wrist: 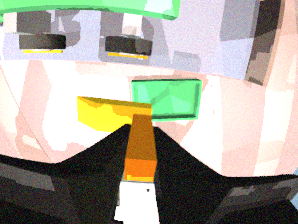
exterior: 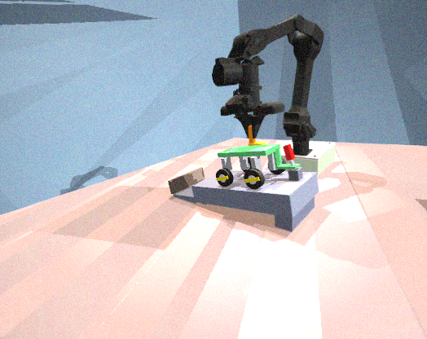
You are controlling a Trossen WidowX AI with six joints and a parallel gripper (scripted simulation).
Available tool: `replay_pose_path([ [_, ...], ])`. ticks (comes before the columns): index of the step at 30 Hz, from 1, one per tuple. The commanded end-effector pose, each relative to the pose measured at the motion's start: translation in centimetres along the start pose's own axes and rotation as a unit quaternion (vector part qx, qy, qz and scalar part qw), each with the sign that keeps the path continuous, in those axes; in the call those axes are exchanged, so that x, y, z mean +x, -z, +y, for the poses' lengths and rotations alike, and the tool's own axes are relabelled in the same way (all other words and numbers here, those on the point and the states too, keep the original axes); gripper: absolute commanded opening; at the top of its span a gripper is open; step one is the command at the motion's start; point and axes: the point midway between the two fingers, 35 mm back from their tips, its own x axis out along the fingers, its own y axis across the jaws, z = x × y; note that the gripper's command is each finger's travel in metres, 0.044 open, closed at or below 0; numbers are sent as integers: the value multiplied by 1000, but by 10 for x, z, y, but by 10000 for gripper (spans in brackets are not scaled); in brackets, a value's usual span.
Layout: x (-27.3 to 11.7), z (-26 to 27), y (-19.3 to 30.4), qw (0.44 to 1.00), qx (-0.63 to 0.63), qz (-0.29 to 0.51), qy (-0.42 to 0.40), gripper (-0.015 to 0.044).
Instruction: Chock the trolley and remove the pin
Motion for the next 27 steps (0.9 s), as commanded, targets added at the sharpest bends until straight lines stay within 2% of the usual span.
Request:
replay_pose_path([
  [1, 0, -16, -5, 1000, -2, -5, 1, 0],
  [21, 2, -85, -26, 1000, -3, -6, 4, 0],
  [27, 2, -90, -27, 999, -3, -5, -47, 0],
])
